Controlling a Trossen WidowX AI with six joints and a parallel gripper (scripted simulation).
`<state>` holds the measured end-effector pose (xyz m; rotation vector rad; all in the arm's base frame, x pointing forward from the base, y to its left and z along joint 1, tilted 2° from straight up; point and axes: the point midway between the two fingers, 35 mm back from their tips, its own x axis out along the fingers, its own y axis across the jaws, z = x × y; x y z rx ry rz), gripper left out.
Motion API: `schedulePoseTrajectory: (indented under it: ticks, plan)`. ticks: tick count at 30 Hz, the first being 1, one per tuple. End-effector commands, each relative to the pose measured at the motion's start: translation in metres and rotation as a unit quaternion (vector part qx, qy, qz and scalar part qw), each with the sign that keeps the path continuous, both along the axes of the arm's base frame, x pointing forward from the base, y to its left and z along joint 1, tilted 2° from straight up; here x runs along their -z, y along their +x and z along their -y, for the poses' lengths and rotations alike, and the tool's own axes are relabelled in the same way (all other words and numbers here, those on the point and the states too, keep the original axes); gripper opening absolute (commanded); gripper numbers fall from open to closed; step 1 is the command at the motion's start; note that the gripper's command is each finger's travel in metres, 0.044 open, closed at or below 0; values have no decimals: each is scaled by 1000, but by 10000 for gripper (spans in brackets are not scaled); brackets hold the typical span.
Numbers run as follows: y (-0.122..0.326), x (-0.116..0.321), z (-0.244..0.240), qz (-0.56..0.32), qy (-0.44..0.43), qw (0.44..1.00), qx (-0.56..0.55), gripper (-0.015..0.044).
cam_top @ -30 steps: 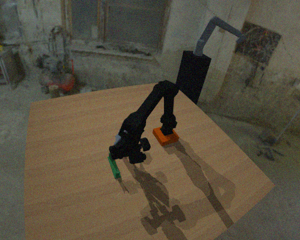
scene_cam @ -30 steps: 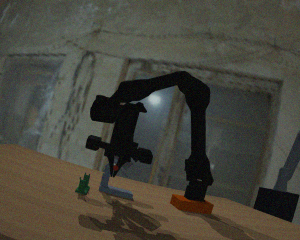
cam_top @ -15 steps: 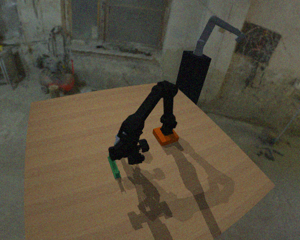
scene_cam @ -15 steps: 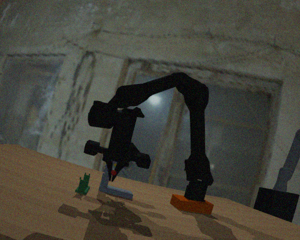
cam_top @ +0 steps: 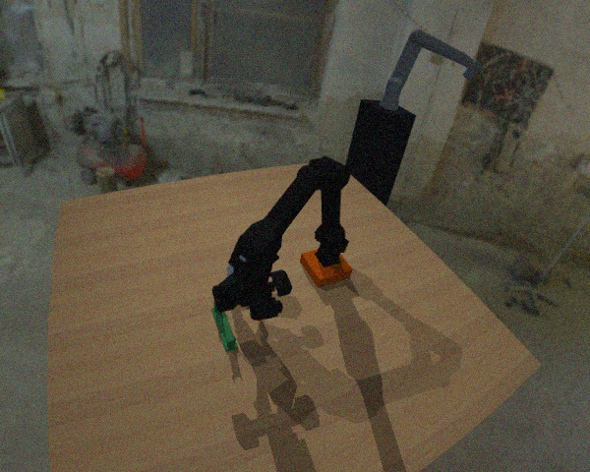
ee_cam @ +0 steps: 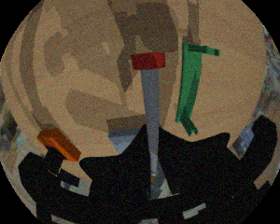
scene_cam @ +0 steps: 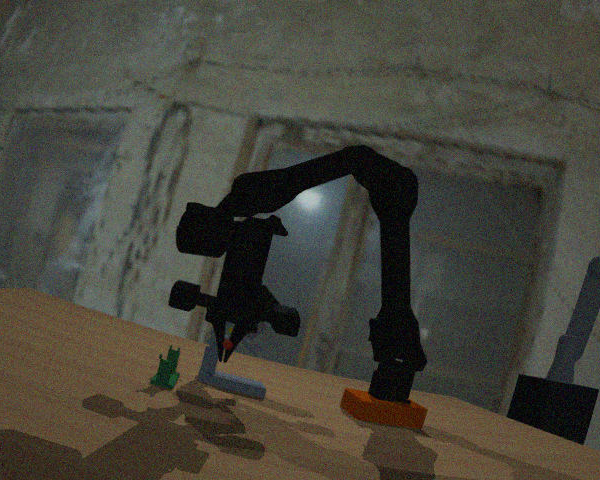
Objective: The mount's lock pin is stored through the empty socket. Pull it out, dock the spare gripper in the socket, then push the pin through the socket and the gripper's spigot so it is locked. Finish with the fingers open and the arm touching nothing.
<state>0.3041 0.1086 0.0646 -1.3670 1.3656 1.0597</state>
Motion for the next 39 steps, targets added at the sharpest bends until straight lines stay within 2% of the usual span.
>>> schedulePoseTrajectory:
  ticks: [1, 39]
  plan:
    - [-1, 0, 3, 0, 2, 1000, -3, 0]
    - [-1, 1, 34, -8, 3, 1000, -3, 0]
